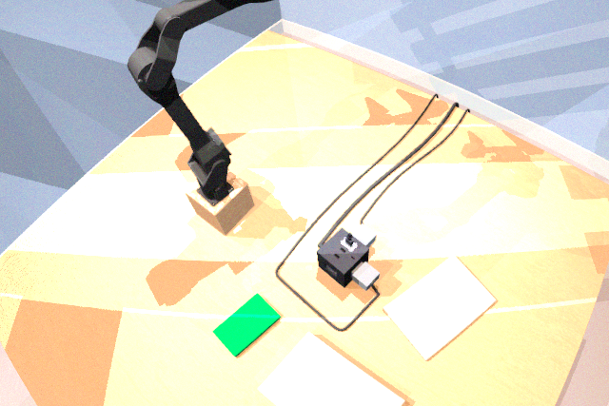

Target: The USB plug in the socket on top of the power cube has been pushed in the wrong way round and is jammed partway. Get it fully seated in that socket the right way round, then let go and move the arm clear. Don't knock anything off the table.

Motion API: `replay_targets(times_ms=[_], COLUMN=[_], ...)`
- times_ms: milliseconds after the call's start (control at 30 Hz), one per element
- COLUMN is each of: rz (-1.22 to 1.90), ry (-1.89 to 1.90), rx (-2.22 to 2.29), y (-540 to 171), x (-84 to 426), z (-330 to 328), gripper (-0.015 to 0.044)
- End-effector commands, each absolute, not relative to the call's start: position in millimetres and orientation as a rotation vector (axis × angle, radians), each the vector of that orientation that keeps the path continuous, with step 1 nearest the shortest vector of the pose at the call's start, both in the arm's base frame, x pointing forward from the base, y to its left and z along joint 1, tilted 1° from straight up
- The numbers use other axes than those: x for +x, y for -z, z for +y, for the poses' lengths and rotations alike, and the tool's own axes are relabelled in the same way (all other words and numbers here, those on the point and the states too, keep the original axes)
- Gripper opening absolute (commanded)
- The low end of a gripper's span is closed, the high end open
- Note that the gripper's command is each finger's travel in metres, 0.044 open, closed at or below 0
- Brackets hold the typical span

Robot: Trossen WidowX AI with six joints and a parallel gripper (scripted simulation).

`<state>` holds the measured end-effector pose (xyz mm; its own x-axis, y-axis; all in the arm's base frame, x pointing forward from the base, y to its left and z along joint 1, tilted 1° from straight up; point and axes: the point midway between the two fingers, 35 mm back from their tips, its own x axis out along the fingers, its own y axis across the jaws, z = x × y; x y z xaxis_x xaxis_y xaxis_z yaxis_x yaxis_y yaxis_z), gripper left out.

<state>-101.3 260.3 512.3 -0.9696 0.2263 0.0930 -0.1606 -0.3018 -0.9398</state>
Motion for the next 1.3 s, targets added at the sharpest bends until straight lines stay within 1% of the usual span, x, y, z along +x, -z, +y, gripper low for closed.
replay_targets(times_ms=[0, 33, 133, 300, 467, 600, 767, 967, 1100, 1267], rz=[-1.67, -1.608, -1.296, -1.039, -0.787, -0.569, -0.277, 0.077, 0.312, 0.624], ry=[-2.351, -2.334, -2.207, -2.059, -1.862, -1.706, -1.531, -1.335, -1.233, -1.132], rx=[-0.081, -0.077, -0.094, -0.153, -0.261, -0.353, -0.481, -0.671, -0.794, -0.922], y=[-512.4, -512.6, -504.4, -483.4, -448.0, -408.3, -344.8, -262.1, -210.9, -155.7], x=[-98.6, -89.8, -34.6, 25.7, 101.6, 162.3, 233.2, 301.9, 329.4, 343.2], z=[264.0, 275.1, 330.5, 370.9, 396.1, 401.3, 388.0, 341.1, 295.6, 225.7], gripper=[0.0426, 0.044, 0.044, 0.044, 0.044, 0.044, 0.044, 0.044, 0.044, 0.044])
